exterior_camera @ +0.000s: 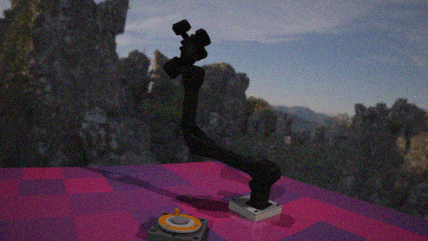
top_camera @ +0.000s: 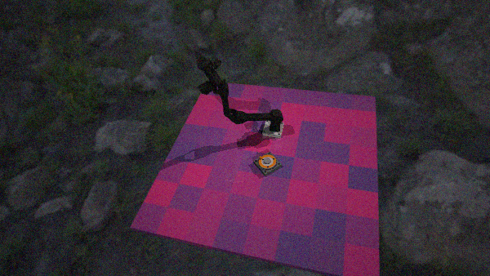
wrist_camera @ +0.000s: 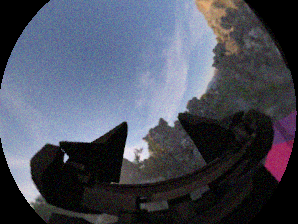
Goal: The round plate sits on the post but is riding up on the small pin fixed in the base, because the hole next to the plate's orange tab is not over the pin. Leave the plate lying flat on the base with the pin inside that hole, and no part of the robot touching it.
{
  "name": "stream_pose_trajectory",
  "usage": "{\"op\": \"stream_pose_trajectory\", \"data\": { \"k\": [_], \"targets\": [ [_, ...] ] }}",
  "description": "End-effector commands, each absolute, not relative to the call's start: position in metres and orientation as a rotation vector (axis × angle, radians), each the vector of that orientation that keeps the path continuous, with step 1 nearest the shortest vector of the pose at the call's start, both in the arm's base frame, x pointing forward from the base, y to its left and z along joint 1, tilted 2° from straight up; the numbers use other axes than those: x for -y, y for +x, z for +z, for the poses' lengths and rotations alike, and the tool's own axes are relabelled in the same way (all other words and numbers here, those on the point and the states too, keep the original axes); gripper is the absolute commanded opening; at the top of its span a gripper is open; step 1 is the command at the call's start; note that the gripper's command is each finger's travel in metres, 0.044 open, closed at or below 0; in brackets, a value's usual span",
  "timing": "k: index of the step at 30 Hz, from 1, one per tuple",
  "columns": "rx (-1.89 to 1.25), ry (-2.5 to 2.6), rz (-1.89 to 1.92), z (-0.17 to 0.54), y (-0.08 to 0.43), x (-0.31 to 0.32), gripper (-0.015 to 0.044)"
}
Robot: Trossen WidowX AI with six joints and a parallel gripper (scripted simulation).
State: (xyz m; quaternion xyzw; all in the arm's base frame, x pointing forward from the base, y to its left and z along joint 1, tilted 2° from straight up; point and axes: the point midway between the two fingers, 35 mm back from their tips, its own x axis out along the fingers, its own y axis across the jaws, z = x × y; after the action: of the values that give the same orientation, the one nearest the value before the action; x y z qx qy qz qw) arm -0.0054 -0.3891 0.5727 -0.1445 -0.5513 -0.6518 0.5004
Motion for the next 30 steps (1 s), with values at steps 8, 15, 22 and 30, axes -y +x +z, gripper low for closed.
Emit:
{"op": "stream_pose_trajectory", "data": {
  "k": [8,15,22,30],
  "targets": [
    [1.668,-0.550,-1.302,0.632,-0.054,0.277,0.0190],
    [1.901,-0.775,-0.931,0.661,-0.085,0.157,0.0006],
    [1.917,-0.999,-0.480,0.668,-0.071,0.041,0.0000],
    [1.693,-1.241,-0.016,0.646,-0.012,-0.078,0.0000]
  ]
}}
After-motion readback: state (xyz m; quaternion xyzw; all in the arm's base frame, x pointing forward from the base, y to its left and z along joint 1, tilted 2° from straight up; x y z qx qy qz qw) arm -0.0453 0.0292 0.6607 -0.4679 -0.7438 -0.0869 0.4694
